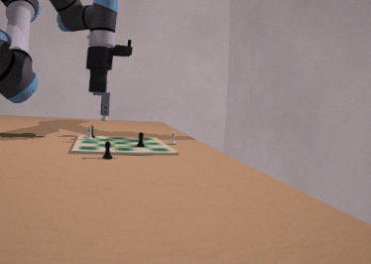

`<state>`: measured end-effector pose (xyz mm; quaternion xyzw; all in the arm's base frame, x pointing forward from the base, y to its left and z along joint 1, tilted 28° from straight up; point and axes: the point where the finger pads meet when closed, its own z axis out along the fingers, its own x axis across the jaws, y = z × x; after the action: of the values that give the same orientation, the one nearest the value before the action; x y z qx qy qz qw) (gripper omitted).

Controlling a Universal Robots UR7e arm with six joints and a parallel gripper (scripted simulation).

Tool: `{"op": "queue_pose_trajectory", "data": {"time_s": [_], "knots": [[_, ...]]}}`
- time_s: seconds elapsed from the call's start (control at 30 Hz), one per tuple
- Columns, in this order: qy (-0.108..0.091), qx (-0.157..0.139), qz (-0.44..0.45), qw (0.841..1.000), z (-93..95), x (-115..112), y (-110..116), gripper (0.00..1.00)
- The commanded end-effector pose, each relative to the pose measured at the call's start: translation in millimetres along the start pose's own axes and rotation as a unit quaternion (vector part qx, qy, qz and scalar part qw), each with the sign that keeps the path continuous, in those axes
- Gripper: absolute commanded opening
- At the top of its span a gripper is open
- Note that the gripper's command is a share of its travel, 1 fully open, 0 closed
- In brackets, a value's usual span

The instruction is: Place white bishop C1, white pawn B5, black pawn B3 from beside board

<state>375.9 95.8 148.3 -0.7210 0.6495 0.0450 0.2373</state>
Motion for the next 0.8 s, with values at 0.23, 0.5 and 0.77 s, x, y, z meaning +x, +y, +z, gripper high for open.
{"op": "queue_pose_trajectory", "data": {"time_s": [0.23,0.5,0.77], "knots": [[-0.002,0.000,-0.001,1.000,-45.7,0.5,1.2,0.00],[-0.002,0.000,-0.001,1.000,-53.1,0.5,1.2,0.00],[-0.002,0.000,-0.001,1.000,-53.4,0.5,1.2,0.00]]}}
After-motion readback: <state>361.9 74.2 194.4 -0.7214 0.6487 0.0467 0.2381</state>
